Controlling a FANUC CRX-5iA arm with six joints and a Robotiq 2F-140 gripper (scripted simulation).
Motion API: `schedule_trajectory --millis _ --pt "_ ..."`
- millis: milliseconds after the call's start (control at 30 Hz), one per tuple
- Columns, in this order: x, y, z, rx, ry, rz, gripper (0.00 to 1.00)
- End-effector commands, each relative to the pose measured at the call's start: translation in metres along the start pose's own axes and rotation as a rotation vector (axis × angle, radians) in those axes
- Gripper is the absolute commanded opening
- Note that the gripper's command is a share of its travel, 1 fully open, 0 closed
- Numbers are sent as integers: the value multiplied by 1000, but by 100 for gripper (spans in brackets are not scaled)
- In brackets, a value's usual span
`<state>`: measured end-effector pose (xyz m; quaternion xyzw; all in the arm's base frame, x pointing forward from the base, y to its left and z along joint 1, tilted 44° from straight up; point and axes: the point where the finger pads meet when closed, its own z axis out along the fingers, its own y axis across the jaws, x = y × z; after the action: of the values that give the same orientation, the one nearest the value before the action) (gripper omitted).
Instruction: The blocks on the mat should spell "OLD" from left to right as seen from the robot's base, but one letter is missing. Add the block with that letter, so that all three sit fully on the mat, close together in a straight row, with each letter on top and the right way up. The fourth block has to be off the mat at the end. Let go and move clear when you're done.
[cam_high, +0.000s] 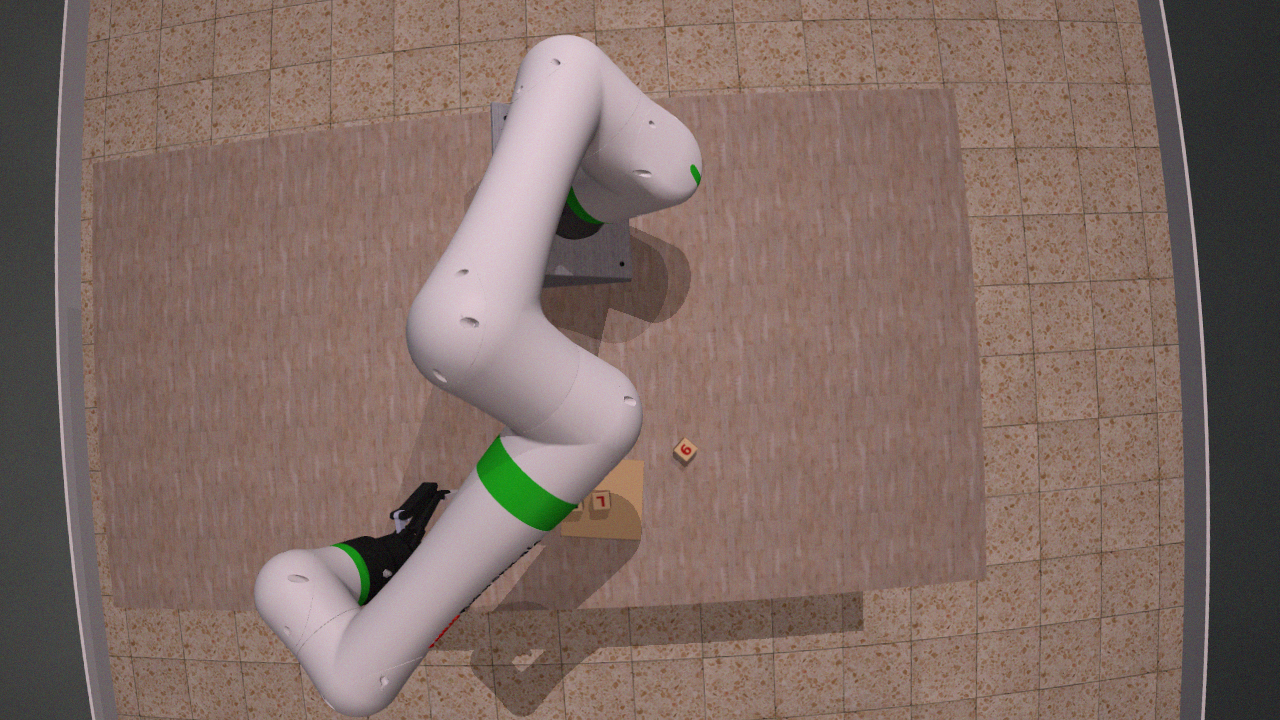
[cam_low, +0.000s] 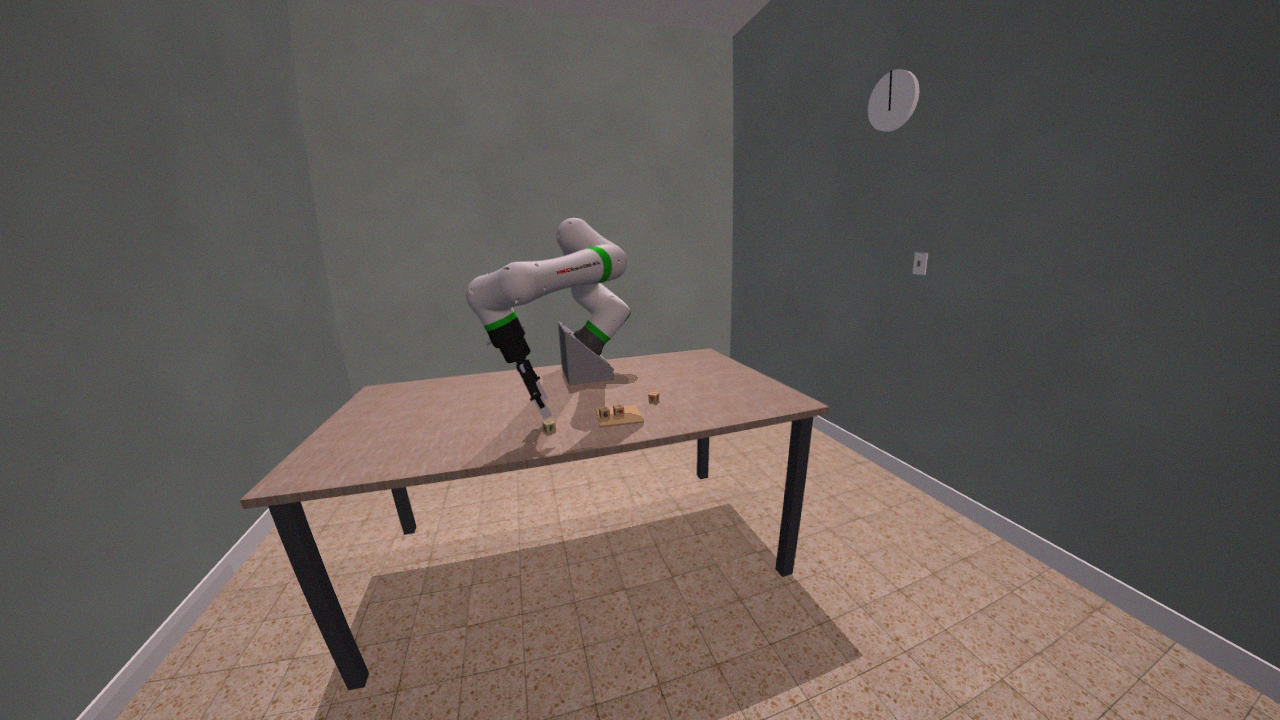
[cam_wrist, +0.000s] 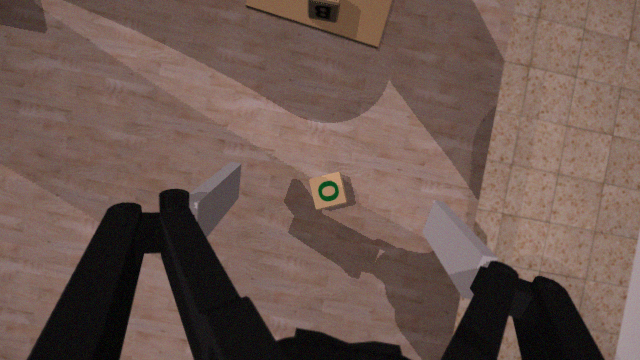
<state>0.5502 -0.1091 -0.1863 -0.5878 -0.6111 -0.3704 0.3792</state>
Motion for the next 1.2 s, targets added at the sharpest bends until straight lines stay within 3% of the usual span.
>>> schedule_trajectory --millis 0,500,1167 --pt "0 0 0 0 -1 1 100" --pt "8 2 -18 -17 -115 376 100" --pt "23 1 -51 -145 -279 965 100"
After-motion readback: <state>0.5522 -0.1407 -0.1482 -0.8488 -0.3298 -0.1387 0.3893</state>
